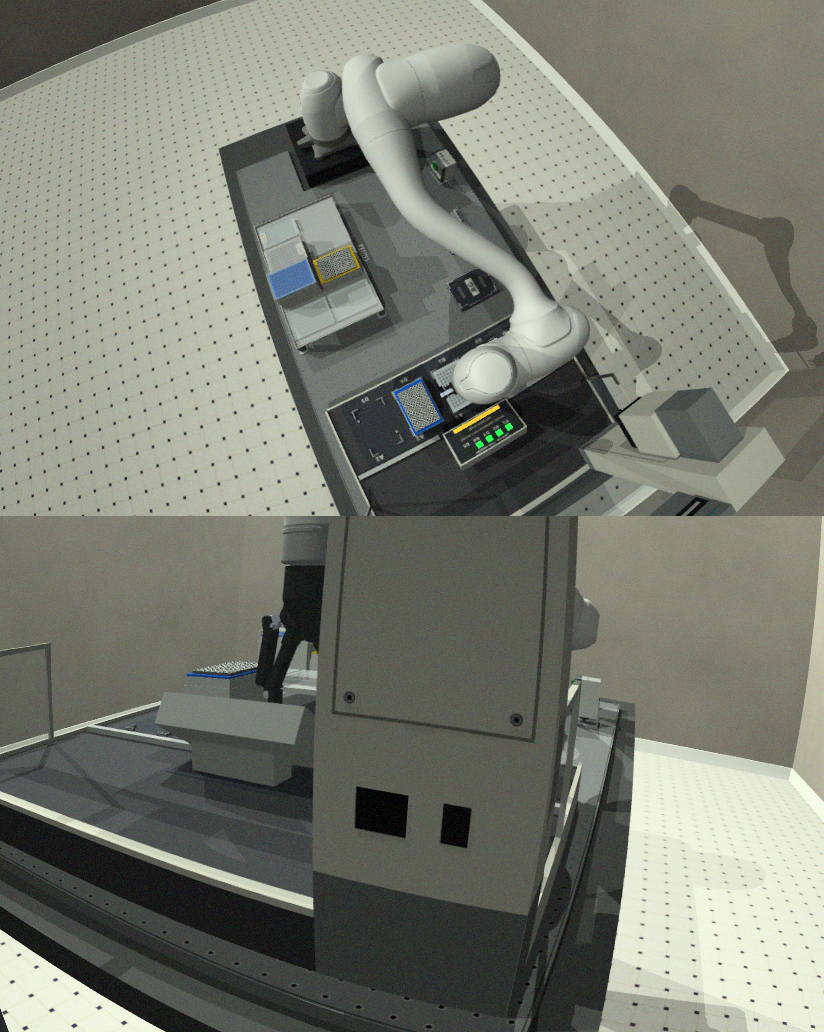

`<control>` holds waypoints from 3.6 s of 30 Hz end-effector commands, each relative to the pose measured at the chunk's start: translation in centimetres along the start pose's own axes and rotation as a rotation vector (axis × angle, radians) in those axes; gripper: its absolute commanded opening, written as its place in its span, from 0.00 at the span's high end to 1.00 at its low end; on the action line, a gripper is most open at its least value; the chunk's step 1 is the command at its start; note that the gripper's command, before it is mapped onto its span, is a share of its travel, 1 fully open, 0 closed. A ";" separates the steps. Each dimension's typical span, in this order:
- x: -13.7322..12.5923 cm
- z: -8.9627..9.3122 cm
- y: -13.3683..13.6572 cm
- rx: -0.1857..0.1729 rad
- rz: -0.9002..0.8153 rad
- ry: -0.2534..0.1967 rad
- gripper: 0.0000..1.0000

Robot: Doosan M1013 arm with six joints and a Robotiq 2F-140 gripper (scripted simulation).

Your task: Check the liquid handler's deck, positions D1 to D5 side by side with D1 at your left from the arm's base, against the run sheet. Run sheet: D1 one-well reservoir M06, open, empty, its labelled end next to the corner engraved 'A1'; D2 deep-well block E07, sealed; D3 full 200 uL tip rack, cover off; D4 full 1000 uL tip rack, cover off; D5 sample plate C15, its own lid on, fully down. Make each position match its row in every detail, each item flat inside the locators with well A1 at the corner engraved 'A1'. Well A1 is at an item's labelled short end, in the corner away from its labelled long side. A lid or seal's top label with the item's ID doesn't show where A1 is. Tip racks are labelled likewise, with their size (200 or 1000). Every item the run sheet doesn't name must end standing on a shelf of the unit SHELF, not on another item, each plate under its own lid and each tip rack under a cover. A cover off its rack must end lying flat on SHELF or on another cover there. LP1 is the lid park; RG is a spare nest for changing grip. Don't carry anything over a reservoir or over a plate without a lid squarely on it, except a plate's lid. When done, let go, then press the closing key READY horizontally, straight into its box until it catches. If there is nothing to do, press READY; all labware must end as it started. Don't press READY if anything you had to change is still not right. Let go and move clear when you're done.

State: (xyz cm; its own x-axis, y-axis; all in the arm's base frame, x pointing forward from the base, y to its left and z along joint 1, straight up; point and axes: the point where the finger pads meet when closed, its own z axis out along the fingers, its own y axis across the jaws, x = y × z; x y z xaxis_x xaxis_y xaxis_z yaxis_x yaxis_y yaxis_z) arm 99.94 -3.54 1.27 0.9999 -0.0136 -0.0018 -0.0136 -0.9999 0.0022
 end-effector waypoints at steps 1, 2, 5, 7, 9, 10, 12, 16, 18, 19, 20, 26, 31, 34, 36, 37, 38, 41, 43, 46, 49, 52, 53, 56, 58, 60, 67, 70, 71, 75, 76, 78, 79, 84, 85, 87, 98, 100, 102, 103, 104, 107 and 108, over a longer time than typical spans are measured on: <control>0.0 -0.1 0.0 0.000 0.000 0.001 0.90; 0.0 -0.1 0.0 0.000 0.000 0.001 0.90; 0.0 -0.1 0.0 0.000 0.000 0.001 0.90; 0.0 -0.1 0.0 0.000 0.000 0.001 0.90; 0.0 -0.1 0.0 0.000 0.000 0.001 0.90; 0.0 -0.1 0.0 0.000 0.000 0.001 0.90; 0.0 -0.1 0.0 0.000 0.000 0.001 0.90; 0.0 -0.1 0.0 0.000 0.000 0.001 0.90; 0.0 -0.1 0.0 0.000 0.000 0.001 0.90; 0.0 -0.1 0.0 0.000 0.000 0.001 0.90; 0.0 -0.1 0.0 0.000 0.000 0.001 0.90; 0.0 -0.1 0.0 0.000 0.000 0.002 0.90; 0.0 -0.3 0.0 0.000 0.000 0.001 0.90; 0.0 -0.8 0.0 0.000 0.000 0.001 0.90; 0.0 -1.1 0.0 0.000 0.000 0.001 0.90; 0.0 -1.3 0.0 0.000 0.000 0.002 0.90; 0.0 -1.5 0.0 0.000 0.000 0.002 0.90; 0.0 -1.6 0.0 0.000 0.000 0.002 0.90; 0.0 -2.0 0.0 0.000 0.000 0.001 0.90; 0.0 -2.5 0.0 0.000 0.000 0.002 0.90; 0.0 -3.0 0.0 0.000 0.000 0.002 0.90; 0.0 -3.5 0.0 0.000 0.000 0.002 0.90; 0.0 -3.6 0.0 0.000 0.000 0.002 0.90; 0.0 -4.1 0.0 0.000 0.000 0.002 0.90; 0.0 -4.1 0.0 0.000 0.000 0.002 0.90; 0.0 -4.5 0.0 0.000 0.000 0.002 0.90; 0.0 -5.6 0.0 0.000 0.000 0.002 0.90; 0.0 -6.1 0.0 0.000 0.000 0.002 0.90; 0.0 -6.3 0.0 0.000 0.000 0.002 0.90; 0.0 -6.6 0.0 0.000 0.000 0.002 0.90; 0.0 -6.8 0.0 0.000 0.000 0.001 0.90; 0.0 -7.1 0.0 0.000 0.000 0.002 0.90; 0.0 -7.3 0.0 0.000 0.000 0.002 0.90; 0.0 -8.1 0.0 0.000 0.000 0.002 0.90; 0.0 -8.3 0.0 0.000 0.000 0.002 0.90; 0.0 -8.6 0.0 0.000 0.000 0.002 0.90; 0.0 -10.1 0.0 0.000 0.000 0.002 0.90; 0.0 -10.5 0.0 0.000 0.000 0.002 0.90; 0.0 -10.8 0.0 0.000 0.000 0.002 0.90; 0.0 -11.0 0.0 0.000 0.000 0.002 0.90; 0.0 -11.1 0.0 0.000 0.000 0.002 0.90; 0.0 -11.6 0.0 0.000 0.000 0.002 0.90; 0.0 -11.6 0.0 0.000 0.000 0.002 0.90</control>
State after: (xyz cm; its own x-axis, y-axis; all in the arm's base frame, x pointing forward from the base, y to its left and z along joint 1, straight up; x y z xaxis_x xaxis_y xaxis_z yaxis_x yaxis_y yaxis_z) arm 99.95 -3.51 12.69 0.9999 -0.0136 -0.0021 -0.0136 -0.9999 0.0022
